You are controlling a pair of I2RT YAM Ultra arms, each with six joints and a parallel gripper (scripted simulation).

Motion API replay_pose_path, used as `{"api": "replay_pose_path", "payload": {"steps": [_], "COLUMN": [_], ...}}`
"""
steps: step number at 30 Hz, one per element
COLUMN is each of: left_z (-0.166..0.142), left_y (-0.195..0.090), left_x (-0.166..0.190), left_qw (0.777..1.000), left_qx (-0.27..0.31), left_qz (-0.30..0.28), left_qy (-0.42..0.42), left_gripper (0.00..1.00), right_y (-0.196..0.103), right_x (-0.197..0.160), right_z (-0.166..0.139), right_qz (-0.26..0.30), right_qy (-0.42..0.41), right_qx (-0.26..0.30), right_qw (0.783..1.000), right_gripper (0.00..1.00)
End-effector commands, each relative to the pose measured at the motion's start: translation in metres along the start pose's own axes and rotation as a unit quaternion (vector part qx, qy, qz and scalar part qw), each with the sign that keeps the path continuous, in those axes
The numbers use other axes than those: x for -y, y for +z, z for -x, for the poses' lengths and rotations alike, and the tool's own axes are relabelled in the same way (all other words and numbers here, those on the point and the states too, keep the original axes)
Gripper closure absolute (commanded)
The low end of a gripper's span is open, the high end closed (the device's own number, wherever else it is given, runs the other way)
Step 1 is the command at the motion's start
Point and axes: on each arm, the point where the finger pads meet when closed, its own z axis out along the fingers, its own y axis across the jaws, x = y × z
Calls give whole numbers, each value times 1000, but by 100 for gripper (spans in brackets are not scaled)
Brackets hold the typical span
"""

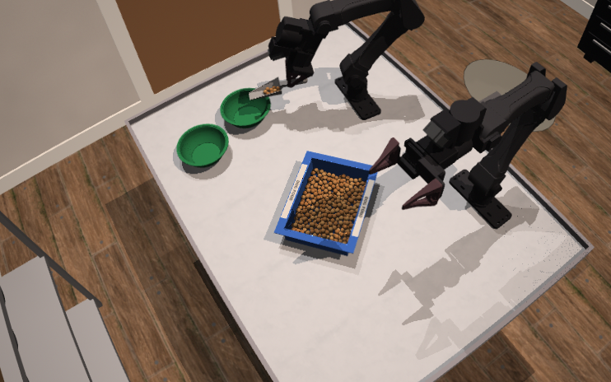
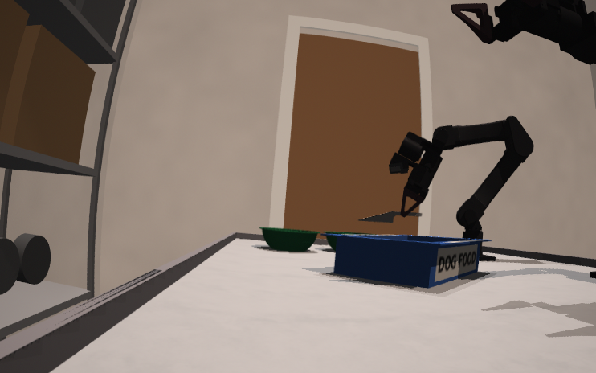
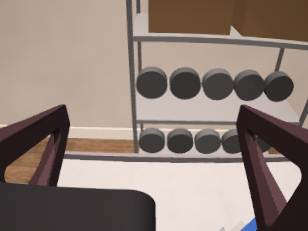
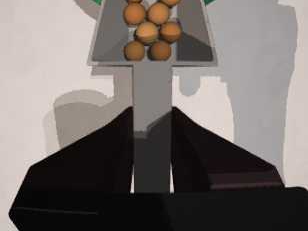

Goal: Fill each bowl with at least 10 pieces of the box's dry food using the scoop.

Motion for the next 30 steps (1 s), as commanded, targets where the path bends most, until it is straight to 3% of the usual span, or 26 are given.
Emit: {"api": "replay_pose_path", "payload": {"steps": [1, 16, 22, 24, 30], "left_z": [14, 14, 14, 14, 14], "left_y": [-4, -4, -4, -4, -4], "left_x": [0, 0, 0, 0, 0], "left_qw": [1000, 1000, 1000, 1000, 1000], "left_qx": [17, 17, 17, 17, 17], "left_qz": [0, 0, 0, 0, 0], "left_qy": [0, 0, 0, 0, 0], "left_gripper": [0, 0, 0, 0, 0], "right_y": [-9, -20, -30, -16, -25], "right_x": [-2, 0, -1, 2, 1], "right_z": [13, 24, 32, 12, 11], "right_qz": [0, -3, -2, -1, 0], "right_qy": [-3, 1, 0, 5, 2], "right_qx": [0, -60, -33, -39, 21], "right_qw": [1000, 998, 999, 999, 1000], "right_gripper": [100, 100, 100, 100, 100]}}
